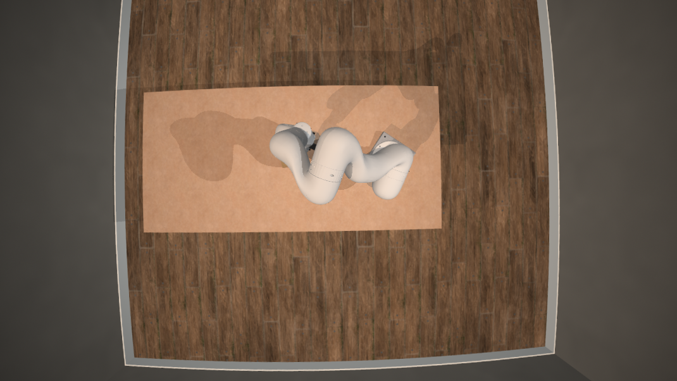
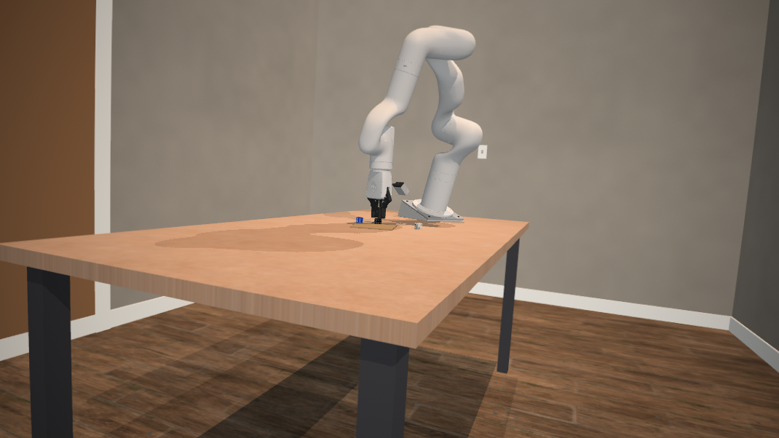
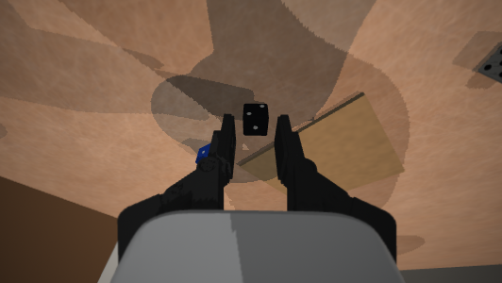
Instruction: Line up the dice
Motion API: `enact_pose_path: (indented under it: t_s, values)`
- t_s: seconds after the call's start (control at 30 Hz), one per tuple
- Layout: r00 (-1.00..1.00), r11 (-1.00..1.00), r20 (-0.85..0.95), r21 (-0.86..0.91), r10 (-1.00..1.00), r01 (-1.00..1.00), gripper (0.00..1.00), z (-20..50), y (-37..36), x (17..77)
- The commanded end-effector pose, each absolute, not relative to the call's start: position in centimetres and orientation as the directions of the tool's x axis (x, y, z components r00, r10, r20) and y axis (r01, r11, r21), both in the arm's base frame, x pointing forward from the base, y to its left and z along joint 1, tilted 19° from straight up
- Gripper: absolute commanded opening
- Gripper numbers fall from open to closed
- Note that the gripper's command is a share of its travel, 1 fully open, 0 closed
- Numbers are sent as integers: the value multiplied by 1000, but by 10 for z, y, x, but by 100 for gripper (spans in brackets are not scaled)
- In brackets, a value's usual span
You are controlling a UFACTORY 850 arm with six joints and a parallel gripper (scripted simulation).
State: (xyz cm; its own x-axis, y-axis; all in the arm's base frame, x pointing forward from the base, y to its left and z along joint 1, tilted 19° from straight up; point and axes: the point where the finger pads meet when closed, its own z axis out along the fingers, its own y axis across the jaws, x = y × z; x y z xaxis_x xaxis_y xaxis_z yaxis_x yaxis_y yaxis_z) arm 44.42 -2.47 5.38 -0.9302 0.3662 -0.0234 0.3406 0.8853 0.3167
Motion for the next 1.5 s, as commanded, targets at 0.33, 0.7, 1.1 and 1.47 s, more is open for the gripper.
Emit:
enact_pose_path:
  t_s: [0.33, 0.7, 1.1, 1.47]
  values:
    - [-930, 885, -25, 317, 367, 340, 36, 40, -21, 447]
    - [-930, 885, -25, 317, 367, 340, 36, 36, -19, 447]
    - [-930, 885, -25, 317, 367, 340, 36, 36, -19, 447]
    - [-930, 885, -25, 317, 367, 340, 36, 36, -19, 447]
